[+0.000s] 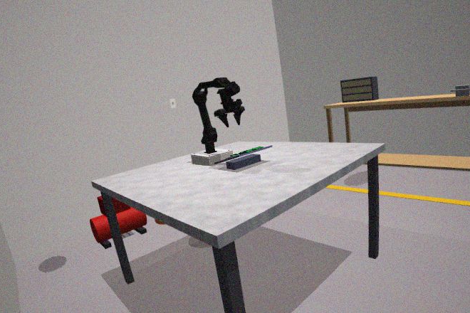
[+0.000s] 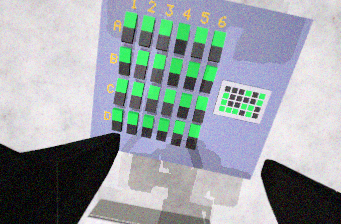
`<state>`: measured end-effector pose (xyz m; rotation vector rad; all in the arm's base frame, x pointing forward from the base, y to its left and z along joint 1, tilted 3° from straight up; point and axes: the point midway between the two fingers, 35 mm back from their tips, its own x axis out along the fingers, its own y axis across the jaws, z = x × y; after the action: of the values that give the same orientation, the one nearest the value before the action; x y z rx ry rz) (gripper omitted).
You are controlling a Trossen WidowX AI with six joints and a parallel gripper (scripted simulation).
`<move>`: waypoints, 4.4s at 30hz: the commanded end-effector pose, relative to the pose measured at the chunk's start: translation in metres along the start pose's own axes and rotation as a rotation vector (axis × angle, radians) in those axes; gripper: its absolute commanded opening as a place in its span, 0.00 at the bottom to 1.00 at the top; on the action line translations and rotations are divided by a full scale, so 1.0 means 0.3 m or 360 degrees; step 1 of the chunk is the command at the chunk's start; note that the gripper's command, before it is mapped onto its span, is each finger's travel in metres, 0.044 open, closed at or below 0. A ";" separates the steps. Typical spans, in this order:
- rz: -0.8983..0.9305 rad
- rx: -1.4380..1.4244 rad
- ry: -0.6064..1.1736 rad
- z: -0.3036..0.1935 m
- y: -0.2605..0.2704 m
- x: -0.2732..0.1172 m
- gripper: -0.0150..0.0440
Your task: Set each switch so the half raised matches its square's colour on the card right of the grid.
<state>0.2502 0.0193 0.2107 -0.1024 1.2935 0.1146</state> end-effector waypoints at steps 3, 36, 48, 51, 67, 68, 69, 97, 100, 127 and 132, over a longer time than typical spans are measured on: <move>0.0000 0.0024 -0.0023 0.064 -0.021 0.080 0.80; -0.0004 0.0080 -0.0118 0.187 -0.079 0.440 0.25; -0.0004 0.0080 -0.0118 0.189 -0.079 0.479 0.25; -0.0004 0.0080 -0.0118 0.189 -0.079 0.479 0.25; -0.0004 0.0080 -0.0118 0.189 -0.079 0.479 0.25; -0.0004 0.0080 -0.0118 0.189 -0.079 0.479 0.25; -0.0004 0.0080 -0.0118 0.189 -0.079 0.479 0.25; -0.0004 0.0080 -0.0118 0.190 -0.079 0.487 0.25; -0.0004 0.0080 -0.0118 0.190 -0.079 0.489 0.25; -0.0004 0.0081 -0.0118 0.190 -0.079 0.501 0.25; -0.0004 0.0081 -0.0118 0.191 -0.079 0.503 0.25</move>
<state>0.3485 0.0074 0.0837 -0.0586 1.2164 0.0807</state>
